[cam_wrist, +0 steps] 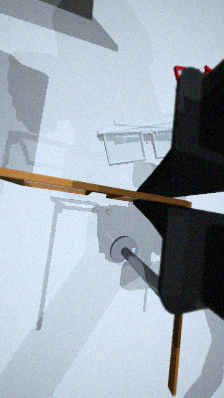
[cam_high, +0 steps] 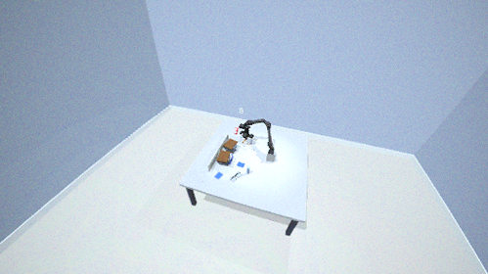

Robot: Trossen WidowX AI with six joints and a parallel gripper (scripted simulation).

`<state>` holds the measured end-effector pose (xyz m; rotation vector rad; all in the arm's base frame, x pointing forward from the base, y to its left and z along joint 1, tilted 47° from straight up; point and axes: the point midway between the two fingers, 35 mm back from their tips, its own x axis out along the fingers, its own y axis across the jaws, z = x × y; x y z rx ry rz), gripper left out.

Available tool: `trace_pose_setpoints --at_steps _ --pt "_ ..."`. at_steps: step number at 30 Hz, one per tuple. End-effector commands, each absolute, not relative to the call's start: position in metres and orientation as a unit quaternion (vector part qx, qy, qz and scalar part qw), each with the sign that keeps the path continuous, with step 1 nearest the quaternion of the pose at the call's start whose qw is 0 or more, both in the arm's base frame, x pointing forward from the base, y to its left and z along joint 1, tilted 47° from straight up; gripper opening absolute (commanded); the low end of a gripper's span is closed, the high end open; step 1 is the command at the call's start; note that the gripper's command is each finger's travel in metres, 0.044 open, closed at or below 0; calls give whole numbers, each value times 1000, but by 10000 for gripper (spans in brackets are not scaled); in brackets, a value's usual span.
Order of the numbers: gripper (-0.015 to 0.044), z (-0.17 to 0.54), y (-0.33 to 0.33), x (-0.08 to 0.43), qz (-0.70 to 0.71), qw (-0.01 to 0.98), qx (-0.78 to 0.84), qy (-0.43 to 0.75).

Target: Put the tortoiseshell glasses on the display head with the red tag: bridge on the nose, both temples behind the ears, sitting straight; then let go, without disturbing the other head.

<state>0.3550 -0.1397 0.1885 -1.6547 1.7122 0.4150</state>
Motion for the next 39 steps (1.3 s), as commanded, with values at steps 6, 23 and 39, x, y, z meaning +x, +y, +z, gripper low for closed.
trace_pose_setpoints --at_steps 6,23,39 --pt "0 210 -121 355 161 358 -643 658" --pt "0 213 -77 349 166 361 -641 657" --pt "0 136 -7 321 173 363 -639 656"
